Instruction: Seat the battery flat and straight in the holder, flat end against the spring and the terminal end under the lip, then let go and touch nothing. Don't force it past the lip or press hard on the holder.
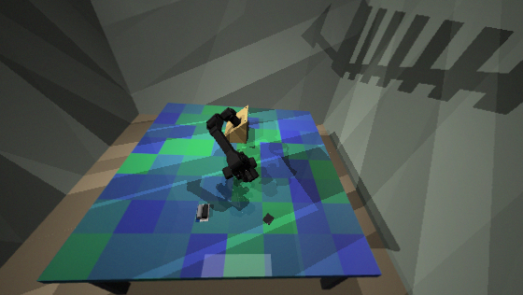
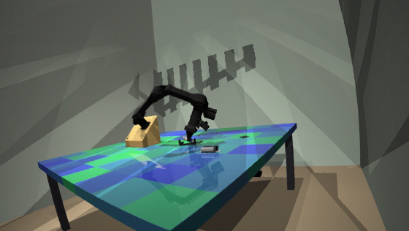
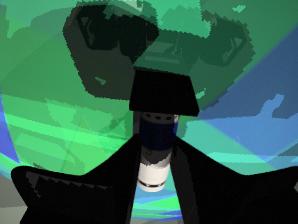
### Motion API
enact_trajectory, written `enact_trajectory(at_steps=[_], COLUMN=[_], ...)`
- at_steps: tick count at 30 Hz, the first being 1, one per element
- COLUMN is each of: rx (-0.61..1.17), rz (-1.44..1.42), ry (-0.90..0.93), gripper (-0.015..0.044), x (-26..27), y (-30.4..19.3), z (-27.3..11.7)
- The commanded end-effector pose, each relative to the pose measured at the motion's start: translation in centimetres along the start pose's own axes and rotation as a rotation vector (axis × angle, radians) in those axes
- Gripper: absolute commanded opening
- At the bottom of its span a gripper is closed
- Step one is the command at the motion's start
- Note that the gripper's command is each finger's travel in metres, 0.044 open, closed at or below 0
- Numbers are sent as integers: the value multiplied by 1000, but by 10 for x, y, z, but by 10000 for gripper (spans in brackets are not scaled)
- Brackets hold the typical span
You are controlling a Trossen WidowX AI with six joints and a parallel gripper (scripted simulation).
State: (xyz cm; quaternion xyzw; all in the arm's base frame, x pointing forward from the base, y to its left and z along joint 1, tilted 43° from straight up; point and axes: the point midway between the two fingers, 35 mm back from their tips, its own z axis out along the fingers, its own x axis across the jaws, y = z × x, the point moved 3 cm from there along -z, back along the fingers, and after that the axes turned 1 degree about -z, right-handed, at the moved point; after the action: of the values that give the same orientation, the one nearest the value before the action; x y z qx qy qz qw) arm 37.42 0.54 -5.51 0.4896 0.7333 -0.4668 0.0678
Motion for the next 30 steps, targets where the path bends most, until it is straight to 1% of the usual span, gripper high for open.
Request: enact_trajectory(at_steps=[1,30], rx=[-24,-128], rz=[1,-3], ry=[7,23], gripper=[72,72], x=[1,1], y=[1,-2], z=[1,6])
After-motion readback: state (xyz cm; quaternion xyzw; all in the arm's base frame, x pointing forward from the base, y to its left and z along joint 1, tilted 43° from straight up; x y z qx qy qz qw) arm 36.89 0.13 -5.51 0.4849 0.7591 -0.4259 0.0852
